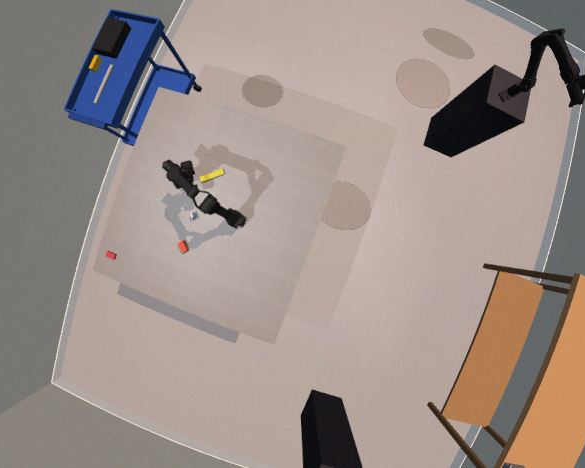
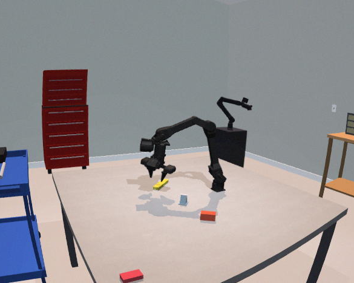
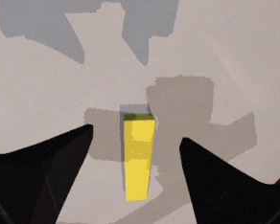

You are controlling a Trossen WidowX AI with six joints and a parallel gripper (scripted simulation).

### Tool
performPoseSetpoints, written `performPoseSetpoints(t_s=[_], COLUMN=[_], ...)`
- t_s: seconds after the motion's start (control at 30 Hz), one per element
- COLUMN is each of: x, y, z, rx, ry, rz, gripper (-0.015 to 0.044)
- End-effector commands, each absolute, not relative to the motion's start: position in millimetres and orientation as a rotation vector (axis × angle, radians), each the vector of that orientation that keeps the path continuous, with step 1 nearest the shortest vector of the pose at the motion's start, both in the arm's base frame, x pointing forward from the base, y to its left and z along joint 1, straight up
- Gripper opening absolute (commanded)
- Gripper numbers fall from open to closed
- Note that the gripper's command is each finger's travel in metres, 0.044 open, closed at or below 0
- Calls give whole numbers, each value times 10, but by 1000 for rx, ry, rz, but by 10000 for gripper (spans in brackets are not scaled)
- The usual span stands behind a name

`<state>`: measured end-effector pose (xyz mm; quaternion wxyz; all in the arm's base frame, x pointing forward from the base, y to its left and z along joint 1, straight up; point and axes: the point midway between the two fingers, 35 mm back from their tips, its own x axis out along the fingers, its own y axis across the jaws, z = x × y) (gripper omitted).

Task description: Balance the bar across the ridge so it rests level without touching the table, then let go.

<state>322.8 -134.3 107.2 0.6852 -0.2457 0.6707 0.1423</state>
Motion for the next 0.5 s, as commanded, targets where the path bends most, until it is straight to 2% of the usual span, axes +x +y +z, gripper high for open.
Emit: performPoseSetpoints(t_s=[0.0, 0.47], x=[3139, 2820], y=[-1473, -1820], z=[1107, 1190], rx=[-552, -548], ry=[1503, 1488], rz=[372, 515], gripper=[315, 315])
